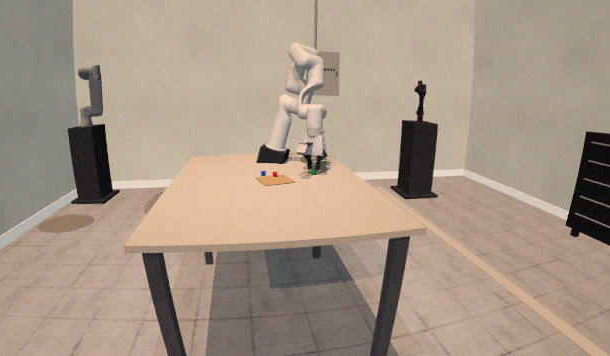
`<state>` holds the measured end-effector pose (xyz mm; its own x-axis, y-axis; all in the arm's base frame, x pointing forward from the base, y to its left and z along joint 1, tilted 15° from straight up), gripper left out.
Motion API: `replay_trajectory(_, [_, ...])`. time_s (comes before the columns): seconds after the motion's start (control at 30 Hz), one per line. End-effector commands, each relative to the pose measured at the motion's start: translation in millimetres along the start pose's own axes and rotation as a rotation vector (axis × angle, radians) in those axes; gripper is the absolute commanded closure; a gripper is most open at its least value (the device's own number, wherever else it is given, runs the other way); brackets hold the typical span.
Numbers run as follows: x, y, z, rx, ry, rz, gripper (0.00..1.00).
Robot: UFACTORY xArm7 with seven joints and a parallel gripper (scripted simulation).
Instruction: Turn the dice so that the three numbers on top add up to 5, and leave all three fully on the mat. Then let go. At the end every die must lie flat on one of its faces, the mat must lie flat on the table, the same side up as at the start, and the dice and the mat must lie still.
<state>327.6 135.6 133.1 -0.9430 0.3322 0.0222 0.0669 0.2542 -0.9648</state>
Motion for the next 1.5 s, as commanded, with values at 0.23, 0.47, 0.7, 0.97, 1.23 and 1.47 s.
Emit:
replay_trajectory(0.23, [-1, -1, 0, -0.001, 0.0, 0.003, 0.64])
replay_trajectory(0.47, [-1, 0, 0, -0.001, 0.0, 0.003, 0.64])
replay_trajectory(0.7, [-1, 5, 0, -0.001, 0.0, 0.003, 0.64])
replay_trajectory(0.97, [-1, 16, 0, -0.001, 0.0, 0.003, 0.64])
replay_trajectory(1.23, [-1, 22, 0, -0.001, 0.0, 0.003, 0.64])
replay_trajectory(1.47, [-1, 23, 0, -0.001, 0.0, 0.003, 0.64])
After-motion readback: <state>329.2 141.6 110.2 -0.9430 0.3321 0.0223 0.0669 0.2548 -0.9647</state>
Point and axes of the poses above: the point where the finger pads meet when closed, its own y axis out along the fingers, its own z axis across the jaws, x = y × z, the point moved 10 cm from there along -y, back along the fingers, and after that the axes turned 14 degrees about -y, right-handed, at the moved point
